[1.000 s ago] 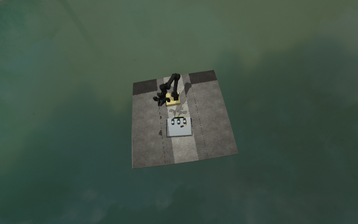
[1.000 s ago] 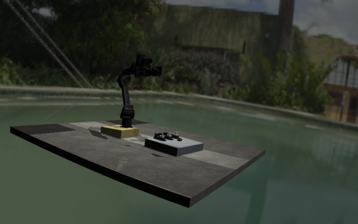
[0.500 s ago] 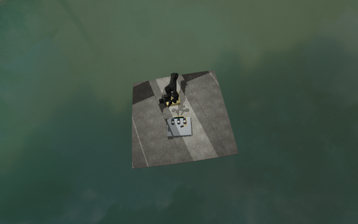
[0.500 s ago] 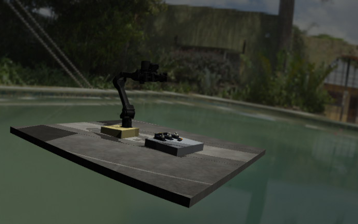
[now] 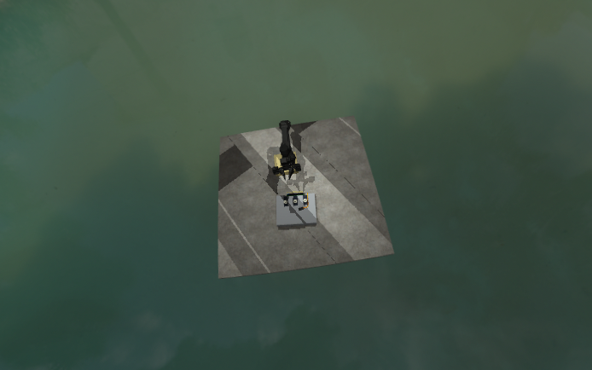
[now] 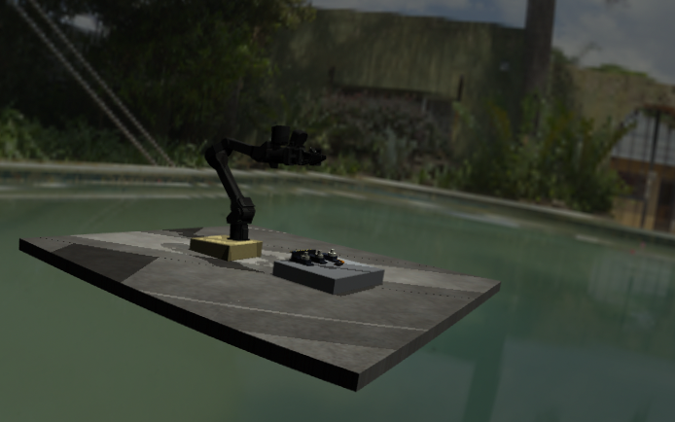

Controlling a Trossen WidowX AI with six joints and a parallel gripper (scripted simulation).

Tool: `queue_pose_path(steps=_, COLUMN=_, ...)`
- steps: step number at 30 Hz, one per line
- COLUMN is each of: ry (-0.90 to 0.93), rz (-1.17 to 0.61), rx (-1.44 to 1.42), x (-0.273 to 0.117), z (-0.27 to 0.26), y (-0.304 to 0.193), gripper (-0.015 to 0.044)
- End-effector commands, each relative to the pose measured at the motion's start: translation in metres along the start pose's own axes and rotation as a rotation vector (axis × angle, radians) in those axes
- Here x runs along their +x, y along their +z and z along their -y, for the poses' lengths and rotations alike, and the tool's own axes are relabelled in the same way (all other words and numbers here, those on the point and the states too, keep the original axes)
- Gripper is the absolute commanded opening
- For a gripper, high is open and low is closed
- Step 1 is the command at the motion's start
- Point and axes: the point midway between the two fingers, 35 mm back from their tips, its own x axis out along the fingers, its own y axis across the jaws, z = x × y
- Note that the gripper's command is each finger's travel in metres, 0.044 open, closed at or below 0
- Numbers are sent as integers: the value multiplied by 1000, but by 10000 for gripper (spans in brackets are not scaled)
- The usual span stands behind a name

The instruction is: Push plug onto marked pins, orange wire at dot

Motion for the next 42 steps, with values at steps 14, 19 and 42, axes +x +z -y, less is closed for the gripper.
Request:
queue_pose_path(steps=14, ry=-54, rz=-389, rx=346, x=59, z=-12, y=-54, gripper=115)
queue_pose_path(steps=19, ry=-102, rz=-514, rx=452, x=73, z=-16, y=-76, gripper=115)
queue_pose_path(steps=42, ry=-526, rz=-1029, rx=850, x=106, z=-36, y=-184, gripper=115)
